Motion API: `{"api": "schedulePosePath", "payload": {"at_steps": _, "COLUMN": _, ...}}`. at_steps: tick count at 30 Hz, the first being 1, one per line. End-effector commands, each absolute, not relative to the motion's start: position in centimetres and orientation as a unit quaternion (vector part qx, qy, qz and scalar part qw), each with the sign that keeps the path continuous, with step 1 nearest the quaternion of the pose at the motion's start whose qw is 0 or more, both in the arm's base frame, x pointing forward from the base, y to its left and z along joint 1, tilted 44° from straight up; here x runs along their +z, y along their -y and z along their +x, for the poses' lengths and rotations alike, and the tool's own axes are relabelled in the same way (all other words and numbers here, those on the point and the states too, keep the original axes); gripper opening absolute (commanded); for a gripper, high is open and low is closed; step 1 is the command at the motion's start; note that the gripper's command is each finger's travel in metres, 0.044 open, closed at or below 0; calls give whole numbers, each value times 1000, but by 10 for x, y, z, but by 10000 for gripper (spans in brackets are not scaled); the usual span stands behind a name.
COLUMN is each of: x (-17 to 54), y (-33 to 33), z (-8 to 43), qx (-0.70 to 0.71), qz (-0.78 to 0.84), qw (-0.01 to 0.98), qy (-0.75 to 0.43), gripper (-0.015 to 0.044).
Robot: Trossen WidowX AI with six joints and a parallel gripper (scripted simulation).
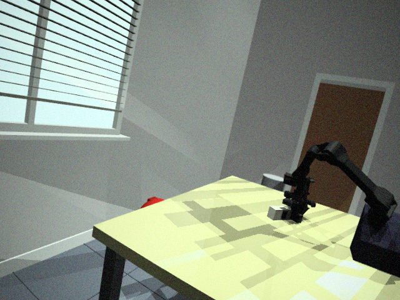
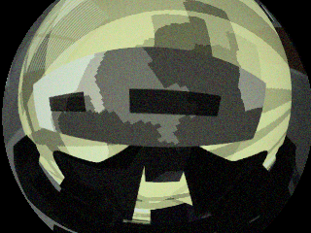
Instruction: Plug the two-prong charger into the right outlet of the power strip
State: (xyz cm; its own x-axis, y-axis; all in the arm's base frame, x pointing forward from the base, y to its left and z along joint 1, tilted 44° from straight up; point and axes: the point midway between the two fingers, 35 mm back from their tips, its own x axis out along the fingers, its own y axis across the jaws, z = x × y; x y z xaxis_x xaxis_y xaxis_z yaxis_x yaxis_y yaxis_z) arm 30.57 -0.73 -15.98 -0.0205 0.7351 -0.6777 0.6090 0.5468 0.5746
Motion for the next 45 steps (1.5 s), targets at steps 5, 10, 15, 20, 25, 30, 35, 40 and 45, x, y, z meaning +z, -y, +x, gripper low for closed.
{"api": "schedulePosePath", "payload": {"at_steps": 5, "x": -160, "y": 8, "z": 306, "qx": 61, "qz": 472, "qw": 518, "qy": -711, "gripper": 0}}
{"api": "schedulePosePath", "payload": {"at_steps": 10, "x": -160, "y": 8, "z": 306, "qx": 61, "qz": 472, "qw": 518, "qy": -711, "gripper": 131}}
{"api": "schedulePosePath", "payload": {"at_steps": 15, "x": -160, "y": 8, "z": 306, "qx": 61, "qz": 472, "qw": 518, "qy": -711, "gripper": 263}}
{"api": "schedulePosePath", "payload": {"at_steps": 20, "x": -160, "y": 8, "z": 306, "qx": 61, "qz": 472, "qw": 518, "qy": -711, "gripper": 394}}
{"api": "schedulePosePath", "payload": {"at_steps": 25, "x": -160, "y": 7, "z": 306, "qx": 61, "qz": 472, "qw": 518, "qy": -711, "gripper": 440}}
{"api": "schedulePosePath", "payload": {"at_steps": 30, "x": -159, "y": 7, "z": 305, "qx": 61, "qz": 471, "qw": 519, "qy": -710, "gripper": 440}}
{"api": "schedulePosePath", "payload": {"at_steps": 35, "x": -159, "y": 6, "z": 304, "qx": 60, "qz": 471, "qw": 520, "qy": -710, "gripper": 440}}
{"api": "schedulePosePath", "payload": {"at_steps": 40, "x": -158, "y": 6, "z": 303, "qx": 60, "qz": 470, "qw": 521, "qy": -710, "gripper": 440}}
{"api": "schedulePosePath", "payload": {"at_steps": 45, "x": -158, "y": 5, "z": 302, "qx": 60, "qz": 470, "qw": 522, "qy": -709, "gripper": 440}}
